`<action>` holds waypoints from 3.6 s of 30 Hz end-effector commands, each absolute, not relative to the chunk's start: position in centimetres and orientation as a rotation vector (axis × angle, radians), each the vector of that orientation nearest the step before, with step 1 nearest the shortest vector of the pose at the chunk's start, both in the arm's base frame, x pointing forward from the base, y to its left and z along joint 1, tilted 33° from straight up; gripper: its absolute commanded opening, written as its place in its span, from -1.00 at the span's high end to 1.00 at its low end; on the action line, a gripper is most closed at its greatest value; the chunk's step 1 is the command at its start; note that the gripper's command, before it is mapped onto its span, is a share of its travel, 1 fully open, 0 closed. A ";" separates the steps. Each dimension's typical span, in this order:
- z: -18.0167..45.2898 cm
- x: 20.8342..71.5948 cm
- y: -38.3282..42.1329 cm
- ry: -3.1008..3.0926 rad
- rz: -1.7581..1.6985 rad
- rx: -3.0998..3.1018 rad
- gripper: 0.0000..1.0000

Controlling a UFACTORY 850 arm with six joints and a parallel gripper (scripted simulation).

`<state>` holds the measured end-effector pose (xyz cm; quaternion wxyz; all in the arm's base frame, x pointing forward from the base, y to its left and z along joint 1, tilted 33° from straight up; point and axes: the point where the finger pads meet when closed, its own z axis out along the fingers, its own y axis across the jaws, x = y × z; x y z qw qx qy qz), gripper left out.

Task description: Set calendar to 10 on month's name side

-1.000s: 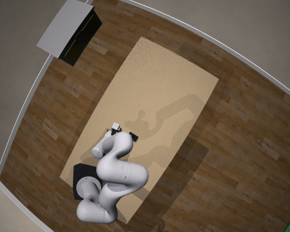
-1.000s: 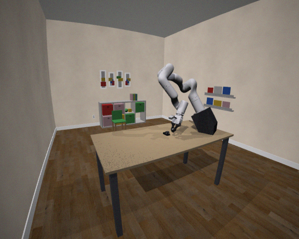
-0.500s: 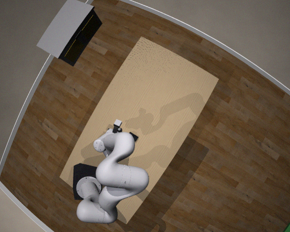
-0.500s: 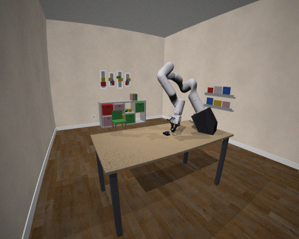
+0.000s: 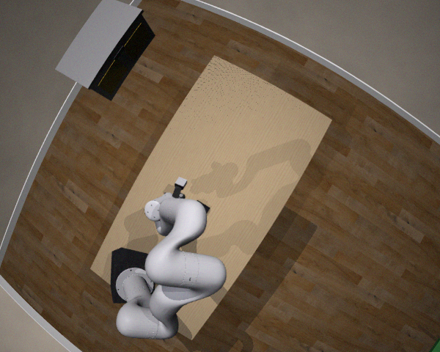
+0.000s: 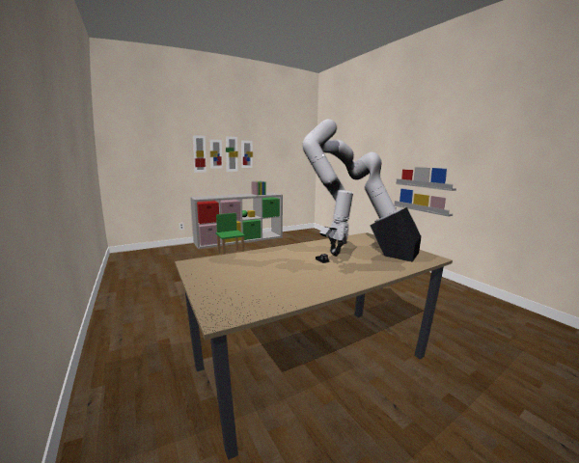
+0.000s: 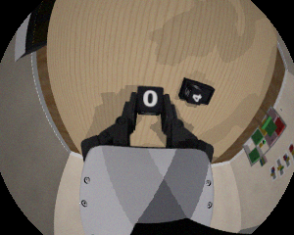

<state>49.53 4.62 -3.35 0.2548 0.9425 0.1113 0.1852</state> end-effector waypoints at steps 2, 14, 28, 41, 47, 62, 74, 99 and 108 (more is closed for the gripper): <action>-3.2 49.7 4.2 0.277 0.415 2.548 0.43; -3.2 49.8 4.7 0.222 0.213 2.582 0.43; -3.2 50.1 4.9 0.210 0.174 2.589 0.43; -3.1 50.4 4.6 0.135 -0.077 2.571 0.43; -3.2 50.3 4.9 0.122 -0.139 2.582 0.43; -3.2 51.0 4.6 0.065 -0.311 2.547 0.43; -3.4 51.1 5.0 0.023 -0.488 2.538 0.43; -3.9 51.2 4.7 0.023 -0.488 2.538 0.43; -4.9 51.5 4.2 0.023 -0.488 2.538 0.43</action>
